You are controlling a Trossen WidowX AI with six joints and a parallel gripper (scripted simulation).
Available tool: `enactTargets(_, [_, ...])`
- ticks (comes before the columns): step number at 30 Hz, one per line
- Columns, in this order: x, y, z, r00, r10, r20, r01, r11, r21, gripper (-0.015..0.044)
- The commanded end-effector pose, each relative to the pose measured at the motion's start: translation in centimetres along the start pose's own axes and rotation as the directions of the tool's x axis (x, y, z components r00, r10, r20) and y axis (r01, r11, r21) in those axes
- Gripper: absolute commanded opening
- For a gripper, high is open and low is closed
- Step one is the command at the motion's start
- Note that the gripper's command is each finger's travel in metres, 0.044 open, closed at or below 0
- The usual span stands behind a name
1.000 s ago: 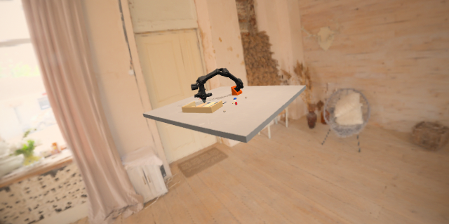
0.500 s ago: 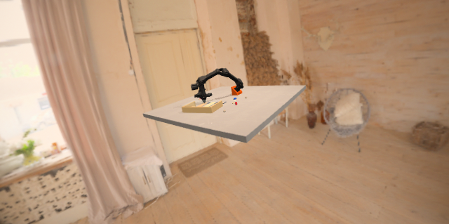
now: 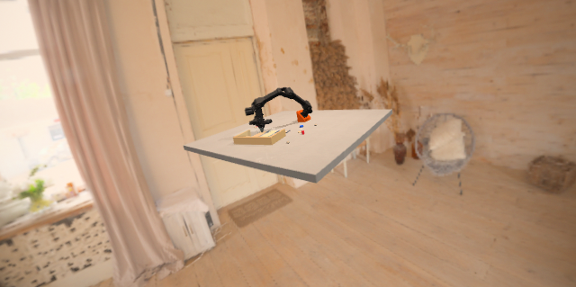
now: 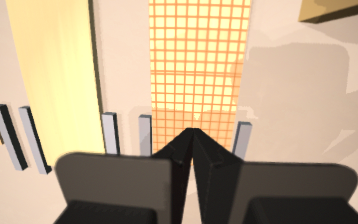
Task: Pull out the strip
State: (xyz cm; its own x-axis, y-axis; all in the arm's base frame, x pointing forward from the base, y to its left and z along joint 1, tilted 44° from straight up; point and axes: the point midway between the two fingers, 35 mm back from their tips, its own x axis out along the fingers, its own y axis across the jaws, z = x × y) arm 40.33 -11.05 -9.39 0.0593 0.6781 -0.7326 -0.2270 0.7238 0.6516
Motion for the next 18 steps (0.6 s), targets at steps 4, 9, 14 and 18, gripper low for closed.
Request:
enactTargets(4, [0.24,0.05,0.14,1.0,0.002,0.002,-0.002,1.0,0.001,0.0])
enactTargets(9, [0.29,0.03,0.16,1.0,0.002,0.002,-0.002,1.0,0.001,0.0])
enactTargets(14, [0.34,-0.01,0.2,1.0,0.002,0.002,-0.002,1.0,0.001,0.0])
enactTargets(18, [0.38,-0.04,0.24,1.0,0.002,0.002,-0.002,1.0,0.001,0.0])
